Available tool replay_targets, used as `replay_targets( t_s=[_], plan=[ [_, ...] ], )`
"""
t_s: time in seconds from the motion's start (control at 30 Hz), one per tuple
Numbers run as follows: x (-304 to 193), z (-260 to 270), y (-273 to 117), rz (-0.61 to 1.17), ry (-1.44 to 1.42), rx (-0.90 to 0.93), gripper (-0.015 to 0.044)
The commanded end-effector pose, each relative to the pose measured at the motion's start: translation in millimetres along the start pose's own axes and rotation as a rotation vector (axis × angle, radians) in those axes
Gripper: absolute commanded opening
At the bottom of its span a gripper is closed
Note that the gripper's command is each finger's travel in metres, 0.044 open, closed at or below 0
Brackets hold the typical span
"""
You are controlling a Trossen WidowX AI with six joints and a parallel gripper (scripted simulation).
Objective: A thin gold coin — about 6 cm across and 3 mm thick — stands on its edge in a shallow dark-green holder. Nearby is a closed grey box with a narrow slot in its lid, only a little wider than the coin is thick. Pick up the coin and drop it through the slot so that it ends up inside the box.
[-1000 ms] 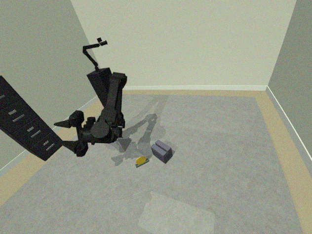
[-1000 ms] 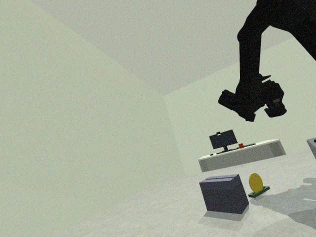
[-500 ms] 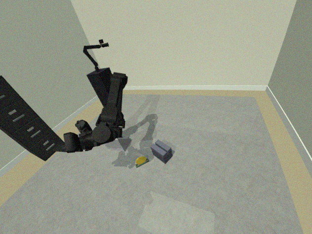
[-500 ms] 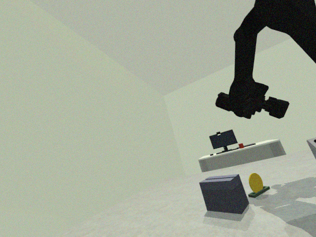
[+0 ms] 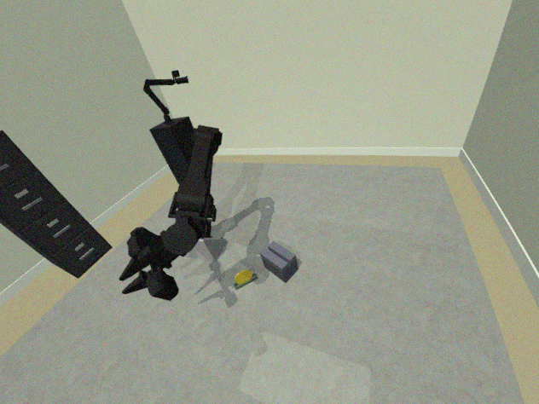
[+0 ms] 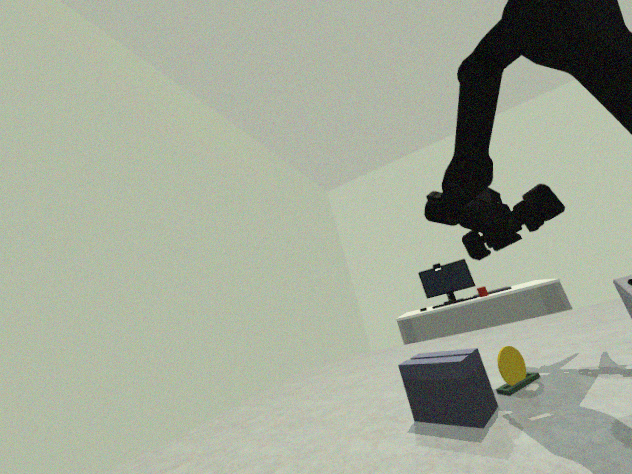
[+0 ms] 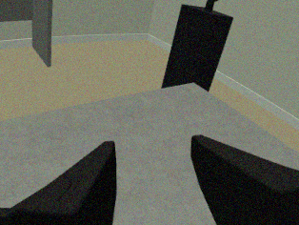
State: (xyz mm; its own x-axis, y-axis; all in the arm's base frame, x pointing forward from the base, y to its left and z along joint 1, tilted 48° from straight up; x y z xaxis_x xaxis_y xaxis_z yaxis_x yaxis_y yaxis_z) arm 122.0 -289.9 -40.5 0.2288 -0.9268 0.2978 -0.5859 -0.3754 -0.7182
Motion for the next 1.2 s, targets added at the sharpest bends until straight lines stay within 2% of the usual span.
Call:
replay_targets(
  t_s=[0.0,0.33,0.5,0.77,1.03,1.17],
  plan=[
    [-32,37,-36,0.221,-0.982,0.454,0.0161],
    [-53,48,-71,0.204,-1.526,0.848,0.0161],
    [-61,51,-89,0.127,-1.759,1.05,0.0161],
    [-70,52,-118,-0.085,-2.056,1.381,0.0161],
    [-76,49,-150,-0.412,-2.24,1.701,0.0161],
    [-77,48,-153,-0.455,-2.252,1.733,0.0161]
  ],
)
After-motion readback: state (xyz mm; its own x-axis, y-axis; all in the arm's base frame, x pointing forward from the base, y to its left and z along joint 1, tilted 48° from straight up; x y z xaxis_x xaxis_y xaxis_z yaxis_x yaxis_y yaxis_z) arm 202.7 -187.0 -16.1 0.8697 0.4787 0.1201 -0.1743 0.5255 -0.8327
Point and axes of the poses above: the point midway between the two fingers, 35 mm back from their tips, its own y axis out along the fingers, its own z axis across the jaws, x = y × z, the point moved 4 cm from there along -y, back along the fingers, and after that the axes turned 13 degrees about -y, right-handed, at the moved point
